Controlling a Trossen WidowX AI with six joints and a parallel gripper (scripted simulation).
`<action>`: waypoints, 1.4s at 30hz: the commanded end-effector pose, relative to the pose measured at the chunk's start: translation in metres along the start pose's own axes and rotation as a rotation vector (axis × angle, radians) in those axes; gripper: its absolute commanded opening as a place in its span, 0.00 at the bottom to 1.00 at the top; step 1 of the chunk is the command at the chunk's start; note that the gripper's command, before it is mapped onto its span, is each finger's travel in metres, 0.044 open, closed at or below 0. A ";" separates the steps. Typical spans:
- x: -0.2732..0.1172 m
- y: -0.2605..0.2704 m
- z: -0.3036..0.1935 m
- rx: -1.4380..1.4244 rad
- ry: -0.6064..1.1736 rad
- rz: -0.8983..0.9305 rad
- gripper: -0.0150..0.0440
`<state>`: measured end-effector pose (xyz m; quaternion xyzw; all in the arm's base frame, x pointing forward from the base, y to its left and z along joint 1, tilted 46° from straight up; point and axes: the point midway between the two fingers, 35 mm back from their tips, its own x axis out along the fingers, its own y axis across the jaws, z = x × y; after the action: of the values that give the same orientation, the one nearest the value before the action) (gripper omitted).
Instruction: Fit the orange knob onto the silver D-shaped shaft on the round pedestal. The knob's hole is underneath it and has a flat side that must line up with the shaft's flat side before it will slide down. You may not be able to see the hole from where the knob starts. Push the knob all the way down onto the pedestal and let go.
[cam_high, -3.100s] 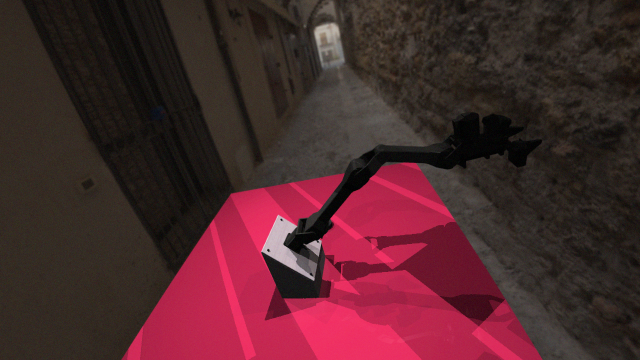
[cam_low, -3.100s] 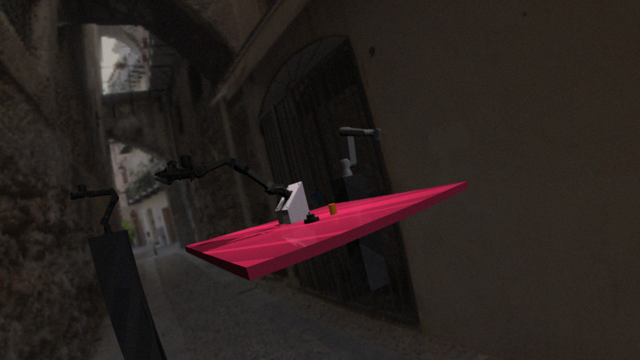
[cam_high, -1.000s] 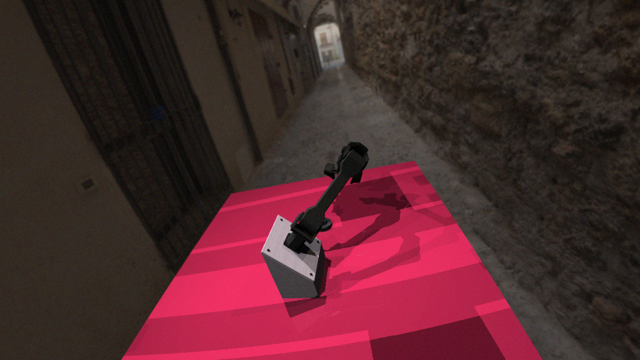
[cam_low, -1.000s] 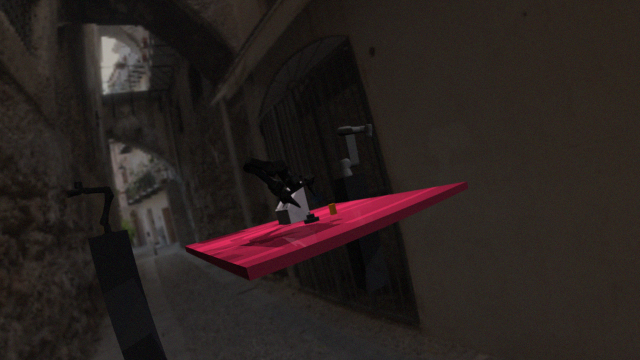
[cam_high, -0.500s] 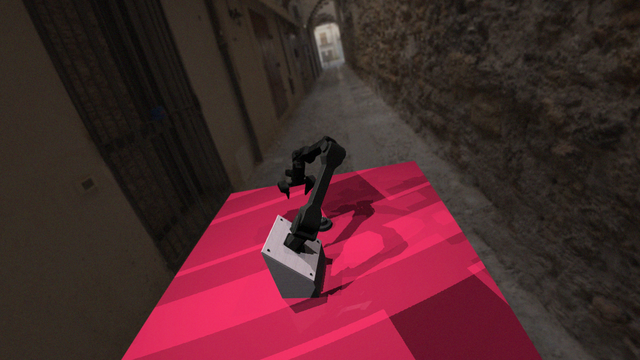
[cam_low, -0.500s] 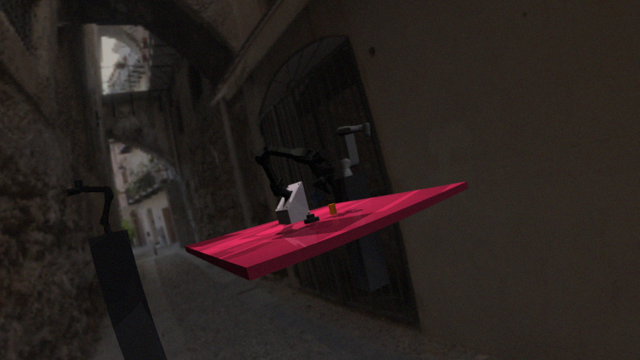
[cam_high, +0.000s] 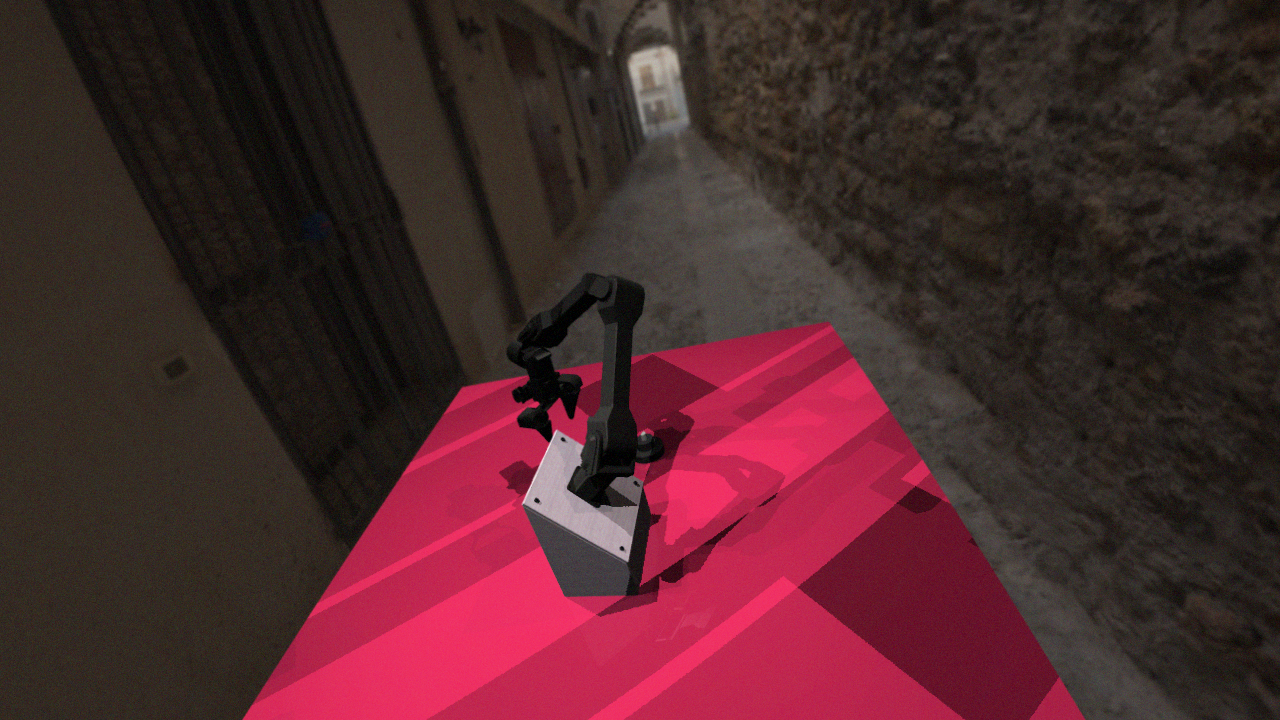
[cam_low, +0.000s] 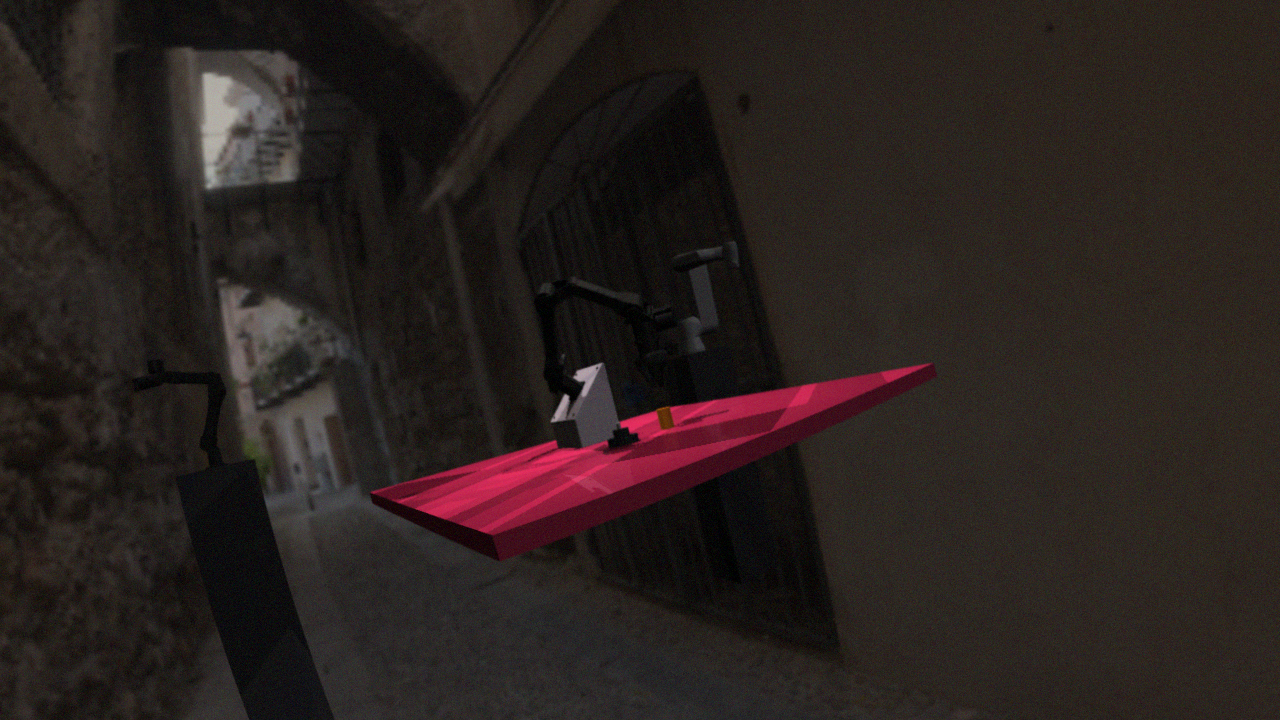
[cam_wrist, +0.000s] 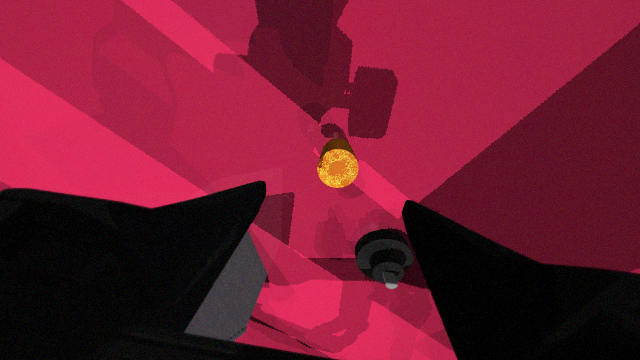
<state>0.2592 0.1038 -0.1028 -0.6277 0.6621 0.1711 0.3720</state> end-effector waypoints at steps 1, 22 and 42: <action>0.029 -0.002 -0.004 0.000 0.017 0.005 1.00; 0.064 -0.004 -0.003 0.002 0.016 0.004 1.00; 0.096 -0.004 -0.004 0.001 0.017 0.004 1.00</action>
<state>0.2702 0.0383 -0.1642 -0.6268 0.6646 0.1670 0.3708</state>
